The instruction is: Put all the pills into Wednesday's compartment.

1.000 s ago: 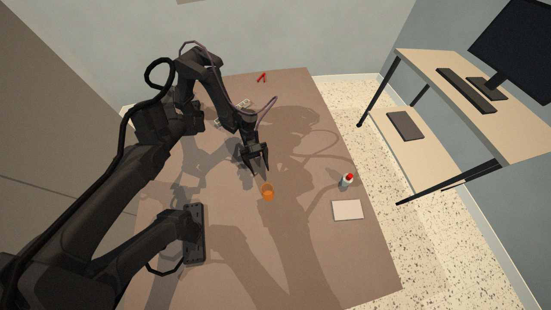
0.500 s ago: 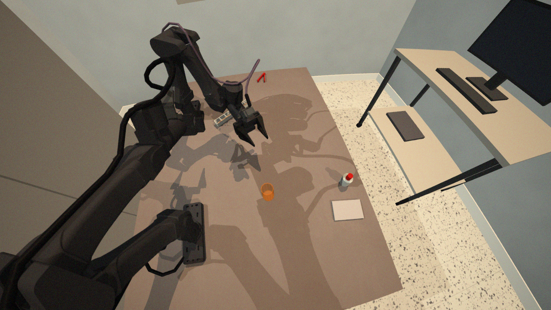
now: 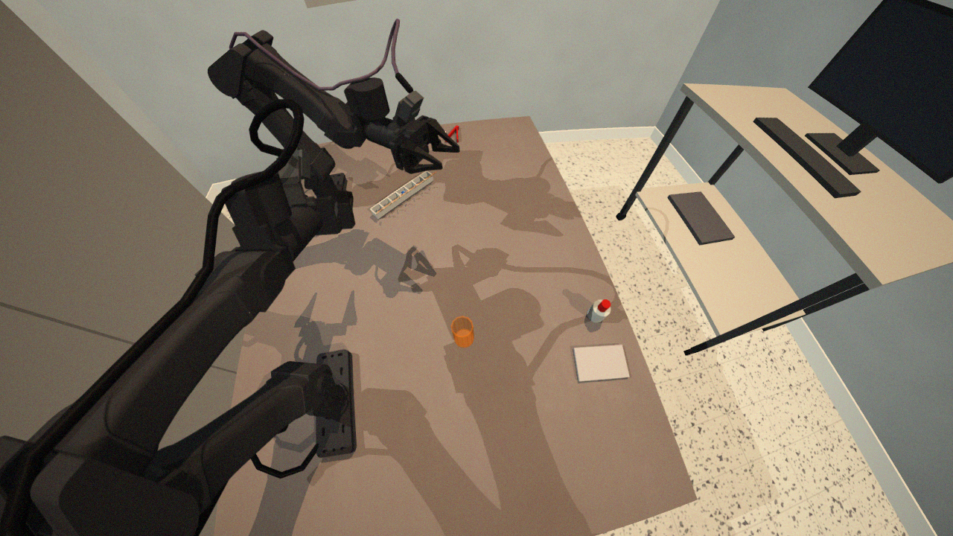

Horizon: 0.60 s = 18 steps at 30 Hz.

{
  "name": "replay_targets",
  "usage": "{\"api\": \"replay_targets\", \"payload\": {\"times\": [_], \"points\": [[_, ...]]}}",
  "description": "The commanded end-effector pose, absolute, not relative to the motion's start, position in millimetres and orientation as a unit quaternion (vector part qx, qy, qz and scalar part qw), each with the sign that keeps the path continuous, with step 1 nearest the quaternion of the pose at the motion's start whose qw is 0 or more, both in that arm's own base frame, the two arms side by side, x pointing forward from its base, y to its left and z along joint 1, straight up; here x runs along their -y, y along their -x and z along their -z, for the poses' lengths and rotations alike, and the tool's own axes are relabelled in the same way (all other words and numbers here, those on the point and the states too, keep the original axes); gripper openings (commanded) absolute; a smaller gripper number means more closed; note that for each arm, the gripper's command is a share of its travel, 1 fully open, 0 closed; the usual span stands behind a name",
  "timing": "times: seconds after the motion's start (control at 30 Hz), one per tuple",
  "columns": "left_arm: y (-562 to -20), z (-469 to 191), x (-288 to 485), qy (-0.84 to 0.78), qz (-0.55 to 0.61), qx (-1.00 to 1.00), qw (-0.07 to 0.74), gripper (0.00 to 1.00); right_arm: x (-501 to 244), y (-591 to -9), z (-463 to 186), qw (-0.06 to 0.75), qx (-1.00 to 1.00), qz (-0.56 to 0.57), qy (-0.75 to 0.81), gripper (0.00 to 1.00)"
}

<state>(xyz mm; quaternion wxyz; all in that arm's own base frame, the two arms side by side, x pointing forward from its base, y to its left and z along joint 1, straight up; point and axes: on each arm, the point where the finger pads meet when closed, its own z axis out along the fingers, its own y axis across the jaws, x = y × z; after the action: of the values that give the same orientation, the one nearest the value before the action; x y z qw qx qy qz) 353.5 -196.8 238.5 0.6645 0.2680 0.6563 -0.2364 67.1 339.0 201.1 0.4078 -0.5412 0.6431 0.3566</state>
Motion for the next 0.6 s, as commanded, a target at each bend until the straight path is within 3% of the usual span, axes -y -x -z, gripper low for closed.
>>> {"api": "replay_targets", "payload": {"times": [0.0,0.57], "points": [[-361.0,-257.5,171.1,-0.229,0.203,-0.689,0.657,0.56,-338.7,-66.7,-210.4,0.418,-0.637,-0.363,0.537,1.0],[-374.4,-375.4,47.5,-0.064,0.069,-0.702,0.706,0.56,-338.7,-66.7,-210.4,0.418,-0.637,-0.363,0.537,1.0]]}}
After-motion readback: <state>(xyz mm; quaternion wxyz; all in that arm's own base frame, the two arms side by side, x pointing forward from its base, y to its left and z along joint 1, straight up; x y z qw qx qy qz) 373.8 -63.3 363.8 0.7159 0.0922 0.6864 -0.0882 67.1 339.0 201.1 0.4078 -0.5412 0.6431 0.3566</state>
